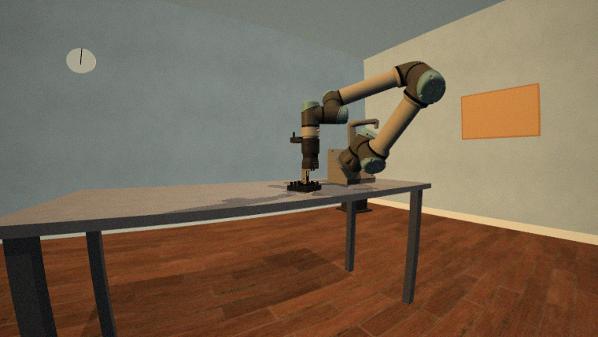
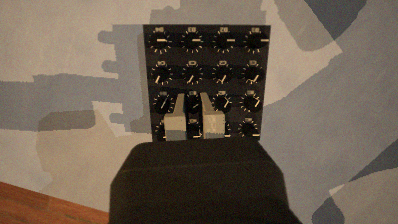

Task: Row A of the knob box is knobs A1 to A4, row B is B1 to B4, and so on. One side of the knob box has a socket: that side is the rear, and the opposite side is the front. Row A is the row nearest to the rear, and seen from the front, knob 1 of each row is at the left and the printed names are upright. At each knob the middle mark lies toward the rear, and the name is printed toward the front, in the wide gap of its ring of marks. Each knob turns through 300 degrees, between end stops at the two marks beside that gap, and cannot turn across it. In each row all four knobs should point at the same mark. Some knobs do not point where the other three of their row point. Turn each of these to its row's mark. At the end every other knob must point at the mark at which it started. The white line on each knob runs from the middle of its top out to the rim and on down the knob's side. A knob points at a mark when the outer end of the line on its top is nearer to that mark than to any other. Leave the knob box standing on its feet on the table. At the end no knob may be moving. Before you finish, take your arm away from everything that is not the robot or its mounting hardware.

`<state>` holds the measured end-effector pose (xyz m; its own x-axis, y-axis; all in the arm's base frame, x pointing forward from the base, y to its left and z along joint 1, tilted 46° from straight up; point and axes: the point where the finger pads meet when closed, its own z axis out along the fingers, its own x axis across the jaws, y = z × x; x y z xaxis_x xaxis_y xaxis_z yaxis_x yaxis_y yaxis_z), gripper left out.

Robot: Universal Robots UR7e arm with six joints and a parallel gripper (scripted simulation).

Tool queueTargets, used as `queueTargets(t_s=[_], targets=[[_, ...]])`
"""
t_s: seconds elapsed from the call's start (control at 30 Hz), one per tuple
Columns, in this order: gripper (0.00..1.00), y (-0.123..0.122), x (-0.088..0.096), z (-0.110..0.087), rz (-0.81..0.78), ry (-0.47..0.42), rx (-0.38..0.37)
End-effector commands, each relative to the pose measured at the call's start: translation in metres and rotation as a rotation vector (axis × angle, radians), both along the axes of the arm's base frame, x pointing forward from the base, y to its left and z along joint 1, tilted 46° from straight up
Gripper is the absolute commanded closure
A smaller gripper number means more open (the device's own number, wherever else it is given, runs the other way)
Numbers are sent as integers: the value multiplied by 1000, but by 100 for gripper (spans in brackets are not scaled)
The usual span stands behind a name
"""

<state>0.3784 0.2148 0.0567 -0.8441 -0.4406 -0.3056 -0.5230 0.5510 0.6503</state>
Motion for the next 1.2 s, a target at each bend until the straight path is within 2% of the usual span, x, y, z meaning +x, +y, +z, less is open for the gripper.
queueTargets(t_s=[0.0,0.5,0.53,1.17], targets=[[70,0,0,0,4,-5,1],[70,0,0,0,4,-6,1],[54,0,0,0,4,-6,1],[54,0,0,0,4,-6,1]])
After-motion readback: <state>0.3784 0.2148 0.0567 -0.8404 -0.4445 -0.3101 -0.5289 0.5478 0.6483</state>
